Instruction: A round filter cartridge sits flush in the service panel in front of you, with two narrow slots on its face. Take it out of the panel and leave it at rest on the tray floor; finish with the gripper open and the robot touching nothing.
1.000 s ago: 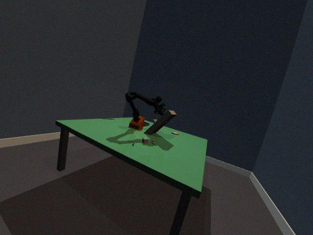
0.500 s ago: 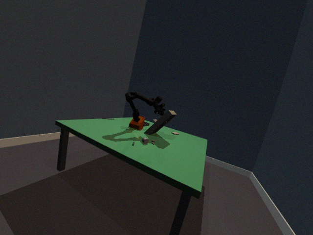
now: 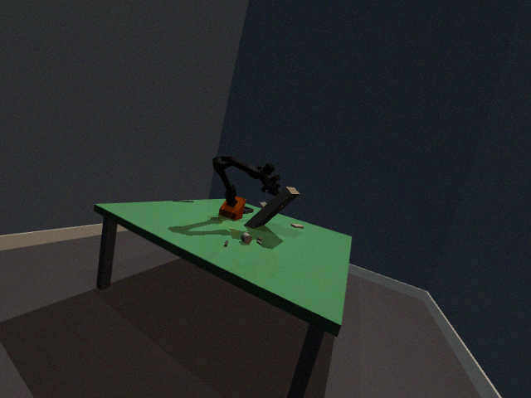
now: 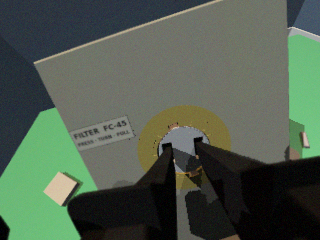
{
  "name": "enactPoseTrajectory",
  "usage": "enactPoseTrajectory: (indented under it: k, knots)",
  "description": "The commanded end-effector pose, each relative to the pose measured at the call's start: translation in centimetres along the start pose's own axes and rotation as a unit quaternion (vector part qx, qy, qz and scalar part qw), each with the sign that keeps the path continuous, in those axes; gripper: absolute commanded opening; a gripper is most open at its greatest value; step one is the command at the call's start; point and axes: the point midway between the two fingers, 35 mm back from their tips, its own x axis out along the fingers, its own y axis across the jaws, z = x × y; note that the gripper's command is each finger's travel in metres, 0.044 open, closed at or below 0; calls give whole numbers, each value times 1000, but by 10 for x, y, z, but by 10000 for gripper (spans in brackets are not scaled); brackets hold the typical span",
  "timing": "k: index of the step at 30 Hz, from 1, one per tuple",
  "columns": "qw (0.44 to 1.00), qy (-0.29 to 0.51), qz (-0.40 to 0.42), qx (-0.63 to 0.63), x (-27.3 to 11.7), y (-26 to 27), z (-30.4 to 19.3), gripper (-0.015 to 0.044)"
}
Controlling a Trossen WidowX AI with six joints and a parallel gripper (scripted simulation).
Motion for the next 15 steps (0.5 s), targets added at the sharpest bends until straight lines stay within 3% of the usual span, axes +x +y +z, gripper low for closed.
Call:
enactPoseTrajectory:
  k: [1,15]
  knots:
    - [1000,2,1,-4,0,1,-2,105]
    - [1000,1,1,-4,7,1,-2,105]
